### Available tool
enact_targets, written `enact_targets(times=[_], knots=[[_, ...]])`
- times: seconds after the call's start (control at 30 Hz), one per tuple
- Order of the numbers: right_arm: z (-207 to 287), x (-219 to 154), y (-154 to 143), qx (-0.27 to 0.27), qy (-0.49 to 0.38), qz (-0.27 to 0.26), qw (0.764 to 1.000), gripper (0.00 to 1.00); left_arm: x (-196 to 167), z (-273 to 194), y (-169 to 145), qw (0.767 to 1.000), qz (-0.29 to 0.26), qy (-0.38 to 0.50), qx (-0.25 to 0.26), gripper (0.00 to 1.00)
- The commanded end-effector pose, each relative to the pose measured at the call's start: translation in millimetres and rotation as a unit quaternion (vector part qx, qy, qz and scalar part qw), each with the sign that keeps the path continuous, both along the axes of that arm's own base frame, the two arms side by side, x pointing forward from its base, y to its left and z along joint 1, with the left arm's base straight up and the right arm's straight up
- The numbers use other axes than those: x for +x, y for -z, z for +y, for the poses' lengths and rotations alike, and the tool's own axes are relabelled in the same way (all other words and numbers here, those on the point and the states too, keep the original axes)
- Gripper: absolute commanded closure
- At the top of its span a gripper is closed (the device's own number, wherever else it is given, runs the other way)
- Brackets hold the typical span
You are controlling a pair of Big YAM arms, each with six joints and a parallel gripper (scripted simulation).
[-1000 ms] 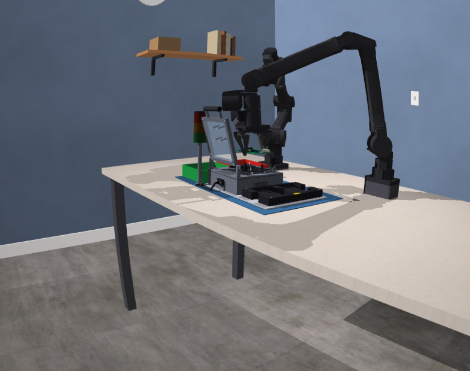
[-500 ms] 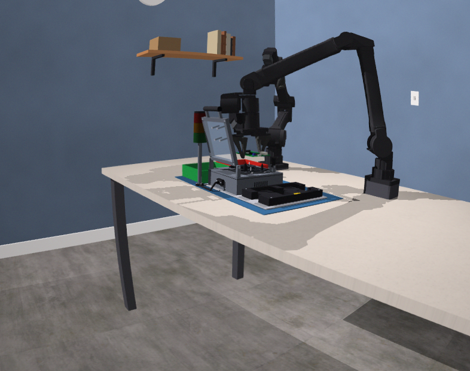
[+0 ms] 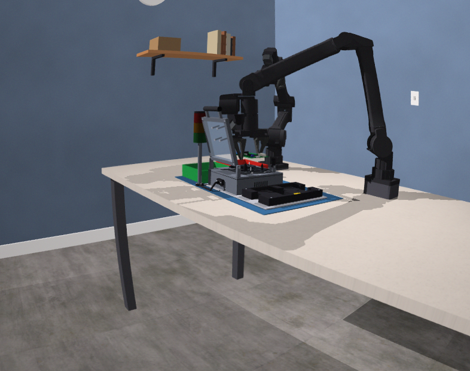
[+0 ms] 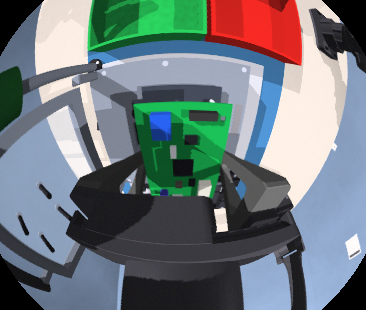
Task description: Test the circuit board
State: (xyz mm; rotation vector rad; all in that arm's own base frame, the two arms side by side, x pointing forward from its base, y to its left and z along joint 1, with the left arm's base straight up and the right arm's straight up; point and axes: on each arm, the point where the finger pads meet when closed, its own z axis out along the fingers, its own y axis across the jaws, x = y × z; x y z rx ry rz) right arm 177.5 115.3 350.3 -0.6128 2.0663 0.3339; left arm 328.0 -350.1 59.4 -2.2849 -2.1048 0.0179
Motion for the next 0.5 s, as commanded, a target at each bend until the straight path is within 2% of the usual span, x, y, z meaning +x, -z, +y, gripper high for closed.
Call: enact_targets(times=[0.0,0.47], knots=[[-2.4,0.1,-15.0,0.008,0.005,-0.011,1.000,0.00,8.2,-21.1,6.7,1.000,-0.016,-0.005,-0.016,0.31],[-2.4,0.1,-15.0,0.008,0.005,-0.011,1.000,0.00,12.6,-18.3,-1.2,0.999,-0.023,-0.003,-0.023,0.31]])
